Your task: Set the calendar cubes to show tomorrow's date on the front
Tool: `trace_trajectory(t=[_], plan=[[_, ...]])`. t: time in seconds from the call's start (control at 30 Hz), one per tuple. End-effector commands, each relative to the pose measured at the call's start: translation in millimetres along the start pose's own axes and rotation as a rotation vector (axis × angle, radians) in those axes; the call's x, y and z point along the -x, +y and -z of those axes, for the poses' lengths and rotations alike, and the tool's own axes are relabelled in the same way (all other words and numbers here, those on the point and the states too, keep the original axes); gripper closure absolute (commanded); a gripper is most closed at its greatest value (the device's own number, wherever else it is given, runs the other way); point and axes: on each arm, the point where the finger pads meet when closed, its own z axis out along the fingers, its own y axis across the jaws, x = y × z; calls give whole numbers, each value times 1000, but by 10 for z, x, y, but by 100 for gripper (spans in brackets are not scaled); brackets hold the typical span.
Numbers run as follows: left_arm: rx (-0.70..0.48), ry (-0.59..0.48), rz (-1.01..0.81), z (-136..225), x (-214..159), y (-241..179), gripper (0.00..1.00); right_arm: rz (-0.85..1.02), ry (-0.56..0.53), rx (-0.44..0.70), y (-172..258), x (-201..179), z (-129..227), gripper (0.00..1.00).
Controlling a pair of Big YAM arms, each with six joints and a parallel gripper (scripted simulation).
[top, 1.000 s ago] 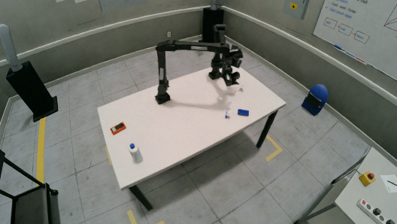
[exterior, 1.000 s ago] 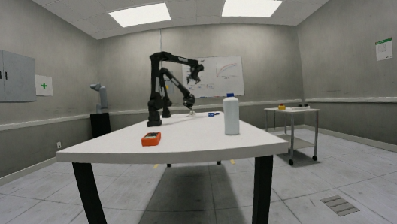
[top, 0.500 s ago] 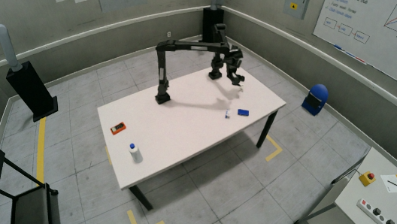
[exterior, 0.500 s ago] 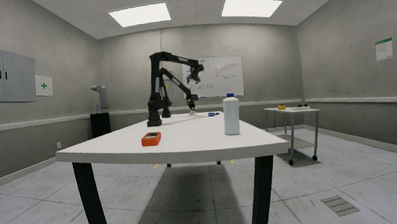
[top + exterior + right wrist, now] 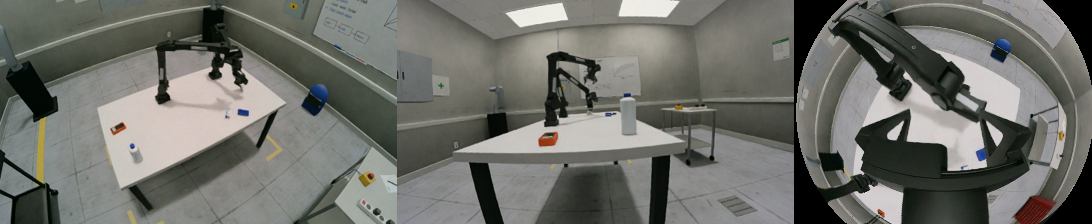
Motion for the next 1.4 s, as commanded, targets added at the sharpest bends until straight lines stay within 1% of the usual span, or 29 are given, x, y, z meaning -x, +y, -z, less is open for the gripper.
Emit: trace_trajectory(t=[0.0, 0.27, 0.33, 0.4, 0.47, 0.53, 0.67, 0.73, 0.83, 0.9, 1.07, 1.37], plan=[[-121, -30, -257, 132, 338, 117, 46, 43, -42, -39, -78, 357, 238, 0], [-264, -23, -504, 155, 297, 65, 46, 43, -42, -39, -78, 357, 238, 0], [-264, -23, -504, 155, 297, 65, 46, 43, -42, -39, -78, 357, 238, 0], [-310, -27, -599, 157, 293, 48, 46, 26, -41, -42, -83, 304, 232, 0], [-358, -36, -677, 161, 271, 30, 46, 21, -49, -54, -14, 348, 195, 0], [-399, -46, -735, 164, 250, 16, 46, -5, -40, -66, 32, 244, 42, 0], [-479, -76, -853, 133, 191, 17, 46, -31, -41, -135, 19, 140, -181, 0], [-526, -72, -895, 52, 38, -6, 46, -42, -45, -175, 21, 80, -297, 0], [-564, -88, -921, -3, -13, 23, 46, -59, -57, -234, 38, -6, -453, 0], [-564, -88, -921, -3, -13, 23, 46, -59, -57, -234, 38, -6, -453, 0], [-601, -102, -924, -54, -62, 48, 46, -91, -92, -333, 101, -143, -672, 0], [-602, -105, -889, -37, -54, 69, 46, -154, -179, -473, 283, -380, -924, 0]])
